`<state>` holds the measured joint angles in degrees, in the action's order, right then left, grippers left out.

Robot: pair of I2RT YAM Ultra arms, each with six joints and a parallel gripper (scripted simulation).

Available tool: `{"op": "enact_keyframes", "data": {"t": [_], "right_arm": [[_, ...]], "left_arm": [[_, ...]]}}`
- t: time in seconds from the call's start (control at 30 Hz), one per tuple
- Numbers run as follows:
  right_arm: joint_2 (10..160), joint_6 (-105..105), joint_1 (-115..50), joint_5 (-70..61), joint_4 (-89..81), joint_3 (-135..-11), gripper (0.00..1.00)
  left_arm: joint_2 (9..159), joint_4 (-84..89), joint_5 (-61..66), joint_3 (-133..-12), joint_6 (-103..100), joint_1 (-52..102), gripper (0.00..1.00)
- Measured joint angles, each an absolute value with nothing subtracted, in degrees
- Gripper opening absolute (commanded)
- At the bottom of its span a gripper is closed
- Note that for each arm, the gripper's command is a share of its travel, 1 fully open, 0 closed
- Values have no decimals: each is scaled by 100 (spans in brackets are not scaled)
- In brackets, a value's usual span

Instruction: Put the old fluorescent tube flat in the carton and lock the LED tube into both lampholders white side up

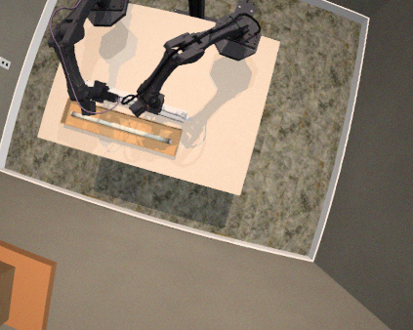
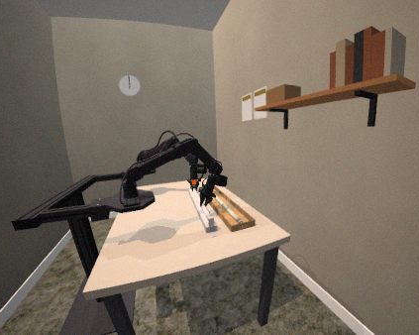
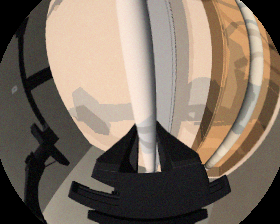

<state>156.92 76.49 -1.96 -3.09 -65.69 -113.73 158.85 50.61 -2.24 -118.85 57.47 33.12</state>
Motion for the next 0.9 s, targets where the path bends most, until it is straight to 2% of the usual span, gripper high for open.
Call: {"op": "enact_keyframes", "data": {"t": [0.53,0.57,0.9], "right_arm": [[16018,7688,-172,-364,-7107,-11974,11],[16020,7688,-174,-362,-7109,-11979,11],[16022,7688,-174,-364,-7116,-11985,11]], "left_arm": [[16199,5655,-86,-12540,5791,3260,11],[16197,5655,-86,-12543,5791,3260,49],[16199,5564,-106,-12610,5791,3242,49]]}}
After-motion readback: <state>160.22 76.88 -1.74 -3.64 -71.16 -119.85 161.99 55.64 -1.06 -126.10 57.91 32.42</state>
